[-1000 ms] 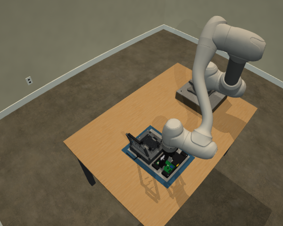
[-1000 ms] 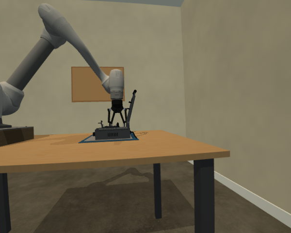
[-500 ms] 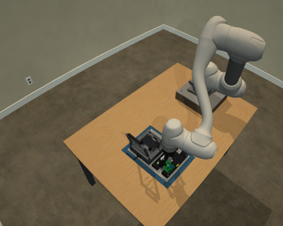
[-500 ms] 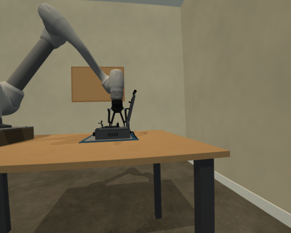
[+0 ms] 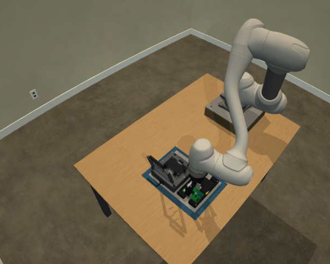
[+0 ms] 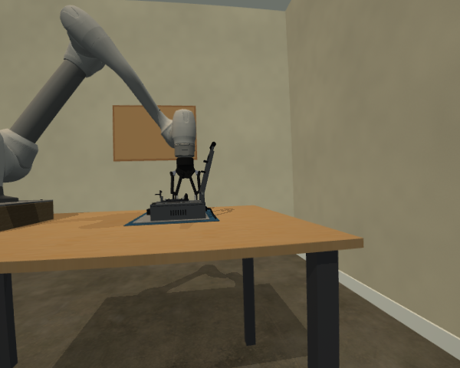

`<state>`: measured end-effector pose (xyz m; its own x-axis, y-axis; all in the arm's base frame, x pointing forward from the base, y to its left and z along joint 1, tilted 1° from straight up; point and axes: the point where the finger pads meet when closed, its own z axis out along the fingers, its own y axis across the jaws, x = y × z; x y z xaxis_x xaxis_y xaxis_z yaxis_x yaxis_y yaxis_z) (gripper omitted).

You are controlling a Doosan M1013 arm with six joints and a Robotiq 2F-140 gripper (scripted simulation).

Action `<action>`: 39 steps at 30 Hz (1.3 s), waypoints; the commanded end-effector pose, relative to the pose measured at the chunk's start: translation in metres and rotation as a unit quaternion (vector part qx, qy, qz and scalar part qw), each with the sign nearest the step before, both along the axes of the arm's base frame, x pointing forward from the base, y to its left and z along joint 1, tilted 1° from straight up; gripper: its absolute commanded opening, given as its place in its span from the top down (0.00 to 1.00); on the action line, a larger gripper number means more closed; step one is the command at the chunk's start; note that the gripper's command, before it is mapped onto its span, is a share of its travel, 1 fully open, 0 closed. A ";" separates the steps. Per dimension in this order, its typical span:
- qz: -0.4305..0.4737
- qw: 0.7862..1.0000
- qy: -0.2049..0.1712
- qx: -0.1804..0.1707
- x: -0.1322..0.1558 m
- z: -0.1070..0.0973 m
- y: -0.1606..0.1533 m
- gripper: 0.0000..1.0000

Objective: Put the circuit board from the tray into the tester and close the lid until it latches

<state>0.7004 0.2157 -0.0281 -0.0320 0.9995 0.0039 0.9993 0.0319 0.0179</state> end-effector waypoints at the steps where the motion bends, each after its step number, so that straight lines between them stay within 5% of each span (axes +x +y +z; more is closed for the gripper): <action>1: 0.001 1.000 0.000 -0.002 -0.001 -0.002 -0.001 0.54; 39: 0.001 1.000 0.000 -0.002 -0.001 0.013 -0.001 0.54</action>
